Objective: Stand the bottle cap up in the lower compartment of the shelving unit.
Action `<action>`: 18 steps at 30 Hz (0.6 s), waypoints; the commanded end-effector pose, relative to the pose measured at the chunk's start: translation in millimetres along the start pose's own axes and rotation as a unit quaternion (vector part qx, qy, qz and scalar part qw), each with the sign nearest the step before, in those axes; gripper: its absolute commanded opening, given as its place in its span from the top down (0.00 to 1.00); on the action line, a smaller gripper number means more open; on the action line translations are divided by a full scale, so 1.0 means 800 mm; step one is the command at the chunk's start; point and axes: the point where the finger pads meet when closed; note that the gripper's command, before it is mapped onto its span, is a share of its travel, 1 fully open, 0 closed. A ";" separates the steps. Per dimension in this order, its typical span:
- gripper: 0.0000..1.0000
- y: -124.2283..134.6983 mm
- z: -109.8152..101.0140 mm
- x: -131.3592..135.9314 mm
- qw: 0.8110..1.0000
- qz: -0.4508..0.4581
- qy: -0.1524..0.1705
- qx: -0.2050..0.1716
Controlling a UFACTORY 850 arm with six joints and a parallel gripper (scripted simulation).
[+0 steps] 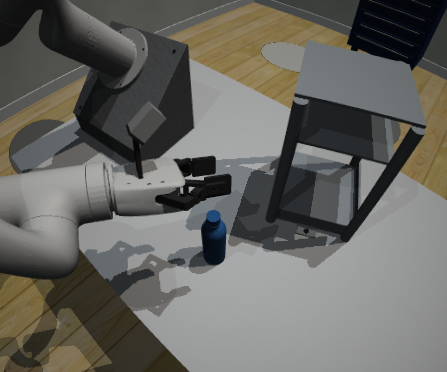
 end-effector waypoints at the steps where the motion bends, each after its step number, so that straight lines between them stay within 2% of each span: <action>1: 0.26 -0.001 0.001 -0.001 0.997 0.047 0.057 0.006; 7: 0.26 0.000 0.002 -0.001 0.990 0.093 0.103 0.011; 9: 0.26 0.000 0.002 -0.001 0.990 0.093 0.103 0.011; 18: 0.26 0.001 0.002 -0.001 0.976 0.148 0.159 0.016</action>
Point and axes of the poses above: the point where the finger pads meet when closed, its own z axis out along the fingers, its own x axis across the jaws, y = z × x
